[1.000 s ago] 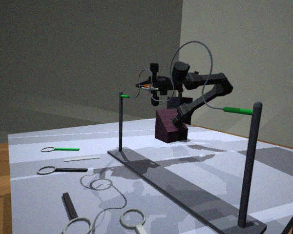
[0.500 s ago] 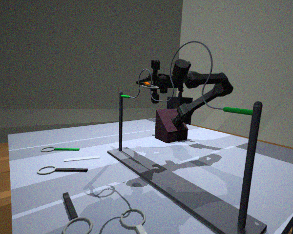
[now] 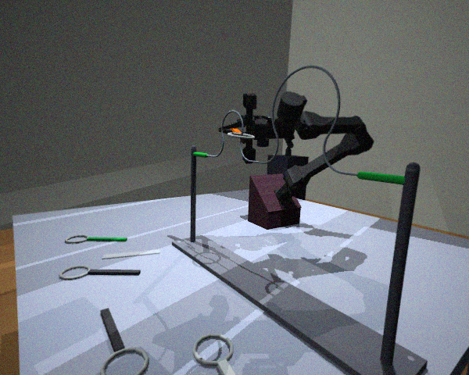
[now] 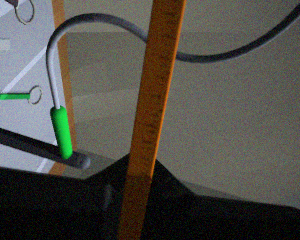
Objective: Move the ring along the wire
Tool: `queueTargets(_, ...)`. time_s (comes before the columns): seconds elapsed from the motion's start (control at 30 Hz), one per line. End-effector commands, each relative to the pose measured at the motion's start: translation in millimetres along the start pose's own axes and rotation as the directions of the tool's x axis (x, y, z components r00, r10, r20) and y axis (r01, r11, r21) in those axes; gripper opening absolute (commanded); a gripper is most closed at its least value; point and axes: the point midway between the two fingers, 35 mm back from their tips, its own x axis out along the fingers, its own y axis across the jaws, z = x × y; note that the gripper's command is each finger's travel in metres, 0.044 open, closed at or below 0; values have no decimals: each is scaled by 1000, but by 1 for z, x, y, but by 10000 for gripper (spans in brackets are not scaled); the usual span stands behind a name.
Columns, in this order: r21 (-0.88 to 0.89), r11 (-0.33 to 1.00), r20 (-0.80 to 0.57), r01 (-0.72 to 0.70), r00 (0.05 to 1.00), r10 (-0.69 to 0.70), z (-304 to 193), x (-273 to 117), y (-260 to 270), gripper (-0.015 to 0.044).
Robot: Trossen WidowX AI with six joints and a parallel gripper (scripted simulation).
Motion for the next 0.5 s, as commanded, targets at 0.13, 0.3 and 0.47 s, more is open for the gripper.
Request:
queueTargets(0.13,47,999,12,-16,1000,15,3,-1,-3,-150)
queueTargets(0.3,84,996,17,-37,999,35,3,-1,-1,-150)
queueTargets(0.47,141,988,28,-70,997,67,4,0,3,-150)
